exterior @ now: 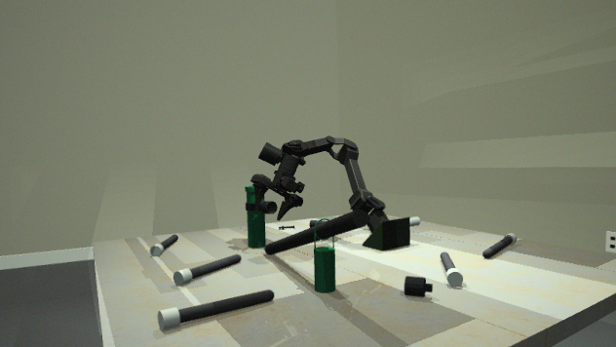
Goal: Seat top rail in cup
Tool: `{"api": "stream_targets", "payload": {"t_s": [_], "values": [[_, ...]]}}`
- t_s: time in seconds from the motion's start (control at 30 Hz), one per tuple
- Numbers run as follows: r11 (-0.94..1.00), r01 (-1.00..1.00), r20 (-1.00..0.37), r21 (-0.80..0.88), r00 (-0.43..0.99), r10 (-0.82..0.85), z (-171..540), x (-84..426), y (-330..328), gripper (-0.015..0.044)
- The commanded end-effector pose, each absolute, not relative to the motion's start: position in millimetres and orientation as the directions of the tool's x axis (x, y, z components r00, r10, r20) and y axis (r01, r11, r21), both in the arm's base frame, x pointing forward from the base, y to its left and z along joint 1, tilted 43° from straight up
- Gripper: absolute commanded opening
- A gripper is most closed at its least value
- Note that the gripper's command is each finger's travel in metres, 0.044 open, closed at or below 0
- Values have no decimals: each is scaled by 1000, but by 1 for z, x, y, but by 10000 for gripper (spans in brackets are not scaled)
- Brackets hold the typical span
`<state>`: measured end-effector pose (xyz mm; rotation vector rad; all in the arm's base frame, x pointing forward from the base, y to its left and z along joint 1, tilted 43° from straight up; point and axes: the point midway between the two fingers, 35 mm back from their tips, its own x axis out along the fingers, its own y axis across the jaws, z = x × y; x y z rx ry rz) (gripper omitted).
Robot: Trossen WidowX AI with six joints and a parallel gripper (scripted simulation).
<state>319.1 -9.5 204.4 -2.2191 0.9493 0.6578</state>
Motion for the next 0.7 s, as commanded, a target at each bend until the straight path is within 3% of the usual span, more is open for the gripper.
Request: {"api": "stream_targets", "payload": {"t_s": [0.0, 0.17, 0.57, 0.67], "values": [[-547, -762, -650, -346, 616, -446, 199, 322, -12, 440], [-548, -761, -648, -347, 617, -447, 194, 326, -16, 440], [-548, -761, -648, -347, 617, -447, 194, 326, -16, 125], [-548, -761, -648, -347, 617, -447, 194, 326, -16, 105]]}}
